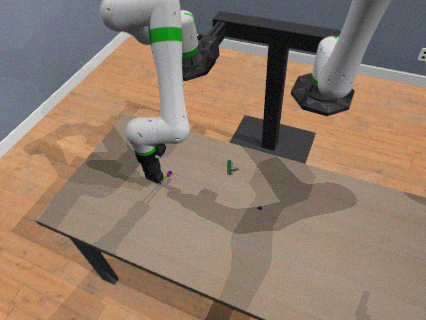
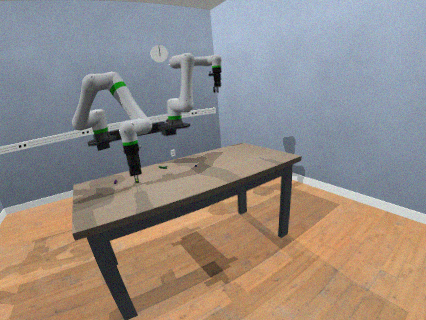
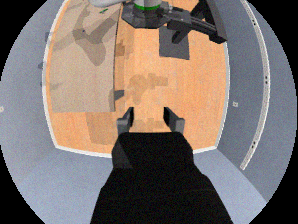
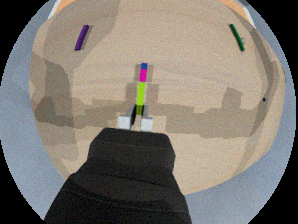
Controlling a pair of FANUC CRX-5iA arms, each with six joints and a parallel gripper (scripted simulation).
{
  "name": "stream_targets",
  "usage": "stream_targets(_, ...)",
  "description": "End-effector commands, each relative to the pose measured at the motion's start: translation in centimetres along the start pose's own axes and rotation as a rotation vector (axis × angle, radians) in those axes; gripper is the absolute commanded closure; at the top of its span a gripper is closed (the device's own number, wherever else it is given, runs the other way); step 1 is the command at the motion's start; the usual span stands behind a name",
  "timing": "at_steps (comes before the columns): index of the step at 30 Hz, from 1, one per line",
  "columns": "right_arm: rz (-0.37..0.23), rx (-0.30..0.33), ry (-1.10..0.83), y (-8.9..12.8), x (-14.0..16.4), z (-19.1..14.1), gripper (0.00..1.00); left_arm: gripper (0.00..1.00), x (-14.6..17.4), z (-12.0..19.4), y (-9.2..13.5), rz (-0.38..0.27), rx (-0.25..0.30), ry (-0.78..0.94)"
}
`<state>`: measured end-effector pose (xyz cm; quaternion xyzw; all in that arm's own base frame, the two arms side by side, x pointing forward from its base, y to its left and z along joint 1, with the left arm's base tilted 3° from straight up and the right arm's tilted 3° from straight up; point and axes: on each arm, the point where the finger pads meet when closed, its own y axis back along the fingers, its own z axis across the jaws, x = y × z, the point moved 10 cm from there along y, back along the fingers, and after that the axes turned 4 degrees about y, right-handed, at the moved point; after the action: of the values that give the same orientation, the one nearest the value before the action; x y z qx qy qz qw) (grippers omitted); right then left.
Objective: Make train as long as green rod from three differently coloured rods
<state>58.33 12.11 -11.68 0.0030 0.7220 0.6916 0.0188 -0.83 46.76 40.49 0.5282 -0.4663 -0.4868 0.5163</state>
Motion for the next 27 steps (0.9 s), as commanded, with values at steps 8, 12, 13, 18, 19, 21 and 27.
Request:
stream_targets(8,-0.002,-0.001,0.0,0.12,-0.09,0.03,0.76,0.0,0.0,-0.01,0.09,-0.002,0.0,0.0)
stream_targets(12,-0.002,-0.001,0.0,0.12,-0.09,0.03,0.76,0.0,0.0,-0.01,0.09,-0.002,0.0,0.0)
stream_targets(13,-0.002,-0.001,0.0,0.12,-0.09,0.03,0.76,0.0,0.0,-0.01,0.09,-0.002,0.0,0.0)
stream_targets(18,-0.002,-0.001,0.0,0.05,-0.09,0.03,0.76,0.0,0.0,-0.01,0.09,-0.002,0.0,0.0)
stream_targets(19,-0.002,-0.001,0.0,0.01,-0.09,0.03,0.76,0.0,0.0,-0.01,0.09,-0.002,0.0,0.0)
stream_targets(21,-0.002,-0.001,0.0,-0.11,-0.09,0.03,0.76,0.0,0.0,-0.01,0.09,-0.002,0.0,0.0)
stream_targets(27,-0.002,-0.001,0.0,-0.43,-0.09,0.03,0.76,0.0,0.0,-0.01,0.09,-0.002,0.0,0.0)
